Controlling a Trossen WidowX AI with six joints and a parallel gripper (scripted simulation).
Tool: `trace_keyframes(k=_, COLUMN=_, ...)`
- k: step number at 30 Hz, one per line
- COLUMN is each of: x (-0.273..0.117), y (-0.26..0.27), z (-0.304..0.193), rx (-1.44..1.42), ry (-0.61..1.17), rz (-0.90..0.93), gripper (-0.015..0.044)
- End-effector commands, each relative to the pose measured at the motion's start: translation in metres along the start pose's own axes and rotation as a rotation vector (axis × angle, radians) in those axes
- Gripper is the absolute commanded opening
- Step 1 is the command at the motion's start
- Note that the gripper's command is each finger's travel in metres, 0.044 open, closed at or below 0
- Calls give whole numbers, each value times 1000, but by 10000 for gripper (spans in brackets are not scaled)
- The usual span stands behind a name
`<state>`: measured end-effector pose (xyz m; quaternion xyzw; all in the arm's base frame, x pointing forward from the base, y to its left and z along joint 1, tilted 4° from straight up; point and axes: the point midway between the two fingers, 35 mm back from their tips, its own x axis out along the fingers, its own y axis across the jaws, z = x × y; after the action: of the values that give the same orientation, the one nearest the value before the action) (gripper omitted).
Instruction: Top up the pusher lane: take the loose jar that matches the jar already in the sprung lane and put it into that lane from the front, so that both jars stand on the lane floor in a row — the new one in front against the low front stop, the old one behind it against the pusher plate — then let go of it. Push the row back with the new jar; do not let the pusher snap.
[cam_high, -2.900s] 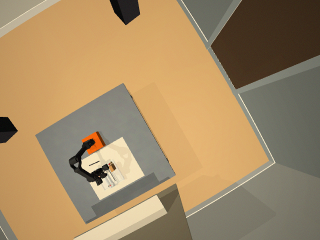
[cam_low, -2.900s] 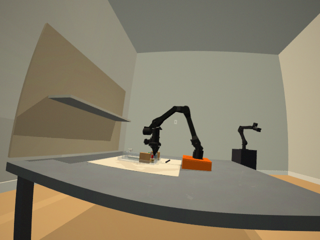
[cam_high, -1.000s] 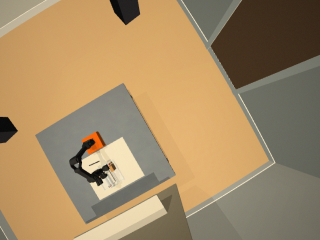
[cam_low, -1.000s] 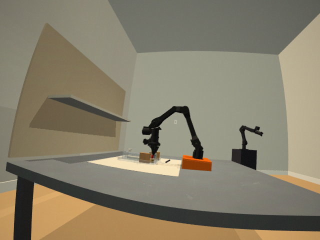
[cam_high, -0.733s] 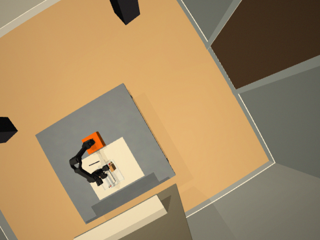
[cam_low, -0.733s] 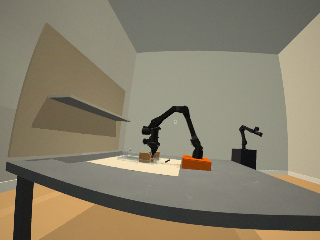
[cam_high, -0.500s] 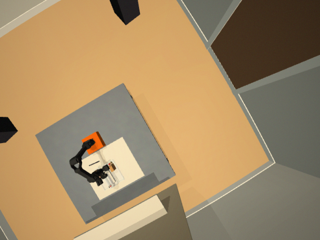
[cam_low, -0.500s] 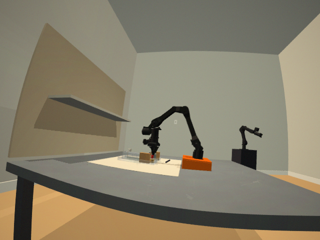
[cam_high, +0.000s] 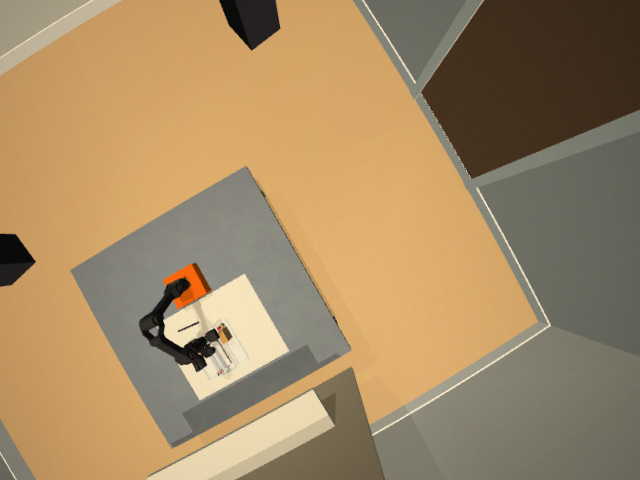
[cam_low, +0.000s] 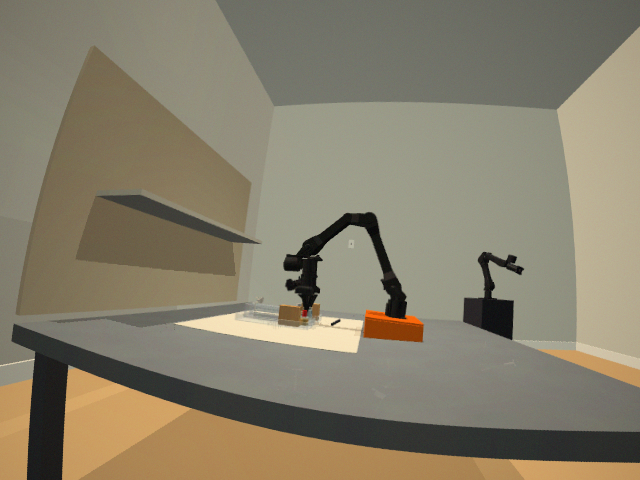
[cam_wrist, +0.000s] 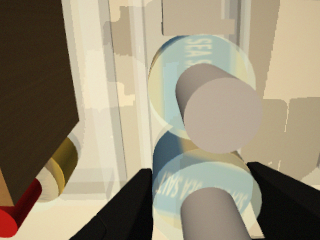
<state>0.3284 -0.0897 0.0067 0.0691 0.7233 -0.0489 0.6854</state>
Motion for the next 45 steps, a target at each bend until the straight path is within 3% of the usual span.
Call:
trace_keyframes(k=1, x=2, y=0, z=6, rx=5, ry=-25, rz=-3, gripper=0)
trace_keyframes(k=45, x=17, y=0, z=3, rx=5, ry=-25, rz=-3, gripper=0)
